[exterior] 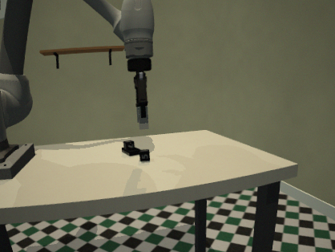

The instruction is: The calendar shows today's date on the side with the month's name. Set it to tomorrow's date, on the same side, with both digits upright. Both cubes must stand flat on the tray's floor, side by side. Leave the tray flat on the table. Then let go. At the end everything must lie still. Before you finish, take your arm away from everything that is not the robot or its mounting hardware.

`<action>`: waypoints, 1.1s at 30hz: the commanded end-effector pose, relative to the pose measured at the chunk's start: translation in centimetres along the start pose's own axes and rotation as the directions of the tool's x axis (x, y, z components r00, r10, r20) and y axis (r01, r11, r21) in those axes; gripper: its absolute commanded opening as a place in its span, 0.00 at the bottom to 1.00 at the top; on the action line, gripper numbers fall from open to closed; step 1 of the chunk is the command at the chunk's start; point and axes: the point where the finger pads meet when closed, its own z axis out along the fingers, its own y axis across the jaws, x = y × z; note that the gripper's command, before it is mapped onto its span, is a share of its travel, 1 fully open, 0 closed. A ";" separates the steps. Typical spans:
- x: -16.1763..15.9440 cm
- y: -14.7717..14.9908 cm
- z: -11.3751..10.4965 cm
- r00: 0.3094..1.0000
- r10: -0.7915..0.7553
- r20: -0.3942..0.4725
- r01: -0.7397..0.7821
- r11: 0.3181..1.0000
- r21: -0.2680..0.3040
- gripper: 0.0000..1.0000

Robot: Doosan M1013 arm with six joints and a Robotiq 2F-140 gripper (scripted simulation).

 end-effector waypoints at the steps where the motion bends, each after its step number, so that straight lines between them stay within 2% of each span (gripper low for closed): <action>1: 0.0 0.0 0.0 1.000 0.020 0.000 -0.020 1.000 -0.004 1.00; 2: 0.0 0.0 0.0 1.000 0.020 0.000 -0.020 1.000 -0.004 0.29; 33: 0.0 0.0 0.0 1.000 0.020 0.000 -0.020 1.000 -0.004 0.29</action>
